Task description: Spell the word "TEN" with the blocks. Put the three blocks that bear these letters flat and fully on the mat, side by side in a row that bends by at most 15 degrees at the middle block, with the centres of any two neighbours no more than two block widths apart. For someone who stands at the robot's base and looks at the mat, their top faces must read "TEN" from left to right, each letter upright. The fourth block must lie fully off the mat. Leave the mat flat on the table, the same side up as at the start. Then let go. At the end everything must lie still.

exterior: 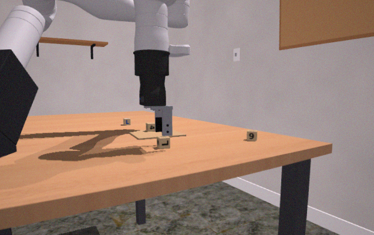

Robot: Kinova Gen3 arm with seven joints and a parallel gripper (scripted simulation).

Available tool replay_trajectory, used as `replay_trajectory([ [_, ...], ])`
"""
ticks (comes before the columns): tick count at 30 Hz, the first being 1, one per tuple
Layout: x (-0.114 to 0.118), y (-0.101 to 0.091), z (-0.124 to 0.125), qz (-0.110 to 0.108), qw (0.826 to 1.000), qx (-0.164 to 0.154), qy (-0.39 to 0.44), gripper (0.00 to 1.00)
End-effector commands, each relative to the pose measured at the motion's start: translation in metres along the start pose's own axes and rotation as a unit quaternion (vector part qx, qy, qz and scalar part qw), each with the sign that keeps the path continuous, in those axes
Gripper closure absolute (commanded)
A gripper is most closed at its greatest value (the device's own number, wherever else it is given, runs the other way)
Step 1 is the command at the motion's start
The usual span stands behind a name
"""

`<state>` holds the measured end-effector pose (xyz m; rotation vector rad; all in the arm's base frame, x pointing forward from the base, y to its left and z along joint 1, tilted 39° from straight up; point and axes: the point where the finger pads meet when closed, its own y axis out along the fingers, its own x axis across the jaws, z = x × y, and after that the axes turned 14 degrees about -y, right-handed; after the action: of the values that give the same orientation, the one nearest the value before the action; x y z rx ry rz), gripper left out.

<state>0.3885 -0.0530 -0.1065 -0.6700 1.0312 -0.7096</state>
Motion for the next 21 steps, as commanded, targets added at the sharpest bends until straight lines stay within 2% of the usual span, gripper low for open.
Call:
replay_trajectory([
  [1, 0.0005, -0.0007, 0.0003, -0.001, 1.0, 0.001, 0.0, 0.0],
  [15, 0.0005, 0.0004, 0.0003, -0.001, 1.0, 0.001, 0.0, 0.0],
  [21, 0.0005, 0.0077, 0.0003, -0.001, 1.0, 0.001, 0.0, 0.0],
])
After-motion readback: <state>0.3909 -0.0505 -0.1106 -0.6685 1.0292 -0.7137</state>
